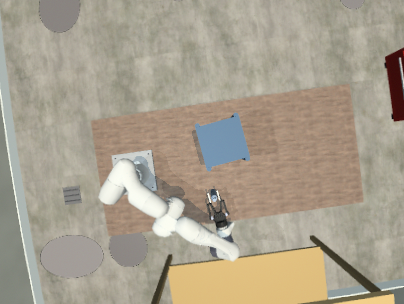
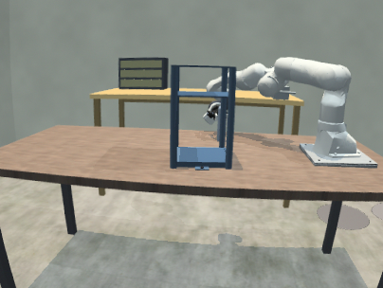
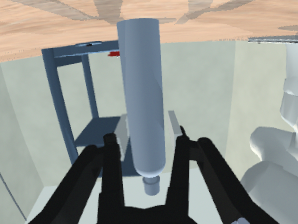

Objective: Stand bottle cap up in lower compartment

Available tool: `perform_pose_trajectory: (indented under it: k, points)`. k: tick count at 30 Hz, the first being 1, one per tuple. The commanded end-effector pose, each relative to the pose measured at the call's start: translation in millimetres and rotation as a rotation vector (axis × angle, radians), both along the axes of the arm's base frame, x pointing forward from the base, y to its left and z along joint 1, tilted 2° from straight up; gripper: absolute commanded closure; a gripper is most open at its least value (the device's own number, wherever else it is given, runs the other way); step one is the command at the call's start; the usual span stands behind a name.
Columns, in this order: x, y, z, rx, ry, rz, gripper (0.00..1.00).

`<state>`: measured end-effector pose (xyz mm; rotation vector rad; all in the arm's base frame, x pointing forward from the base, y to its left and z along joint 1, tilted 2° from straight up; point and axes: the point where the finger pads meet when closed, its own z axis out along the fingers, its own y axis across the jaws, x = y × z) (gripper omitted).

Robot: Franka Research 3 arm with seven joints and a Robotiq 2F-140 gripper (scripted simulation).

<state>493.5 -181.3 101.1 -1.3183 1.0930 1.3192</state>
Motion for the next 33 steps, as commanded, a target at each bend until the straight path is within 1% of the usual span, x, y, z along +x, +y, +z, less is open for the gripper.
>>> perform_pose_trajectory:
  k: [1,33]
  points:
    - [1.5,-0.8,-0.6,-0.001,0.006,-0.004,0.65]
    - [1.6,-0.7,-3.8,-0.001,0.006,-0.004,0.65]
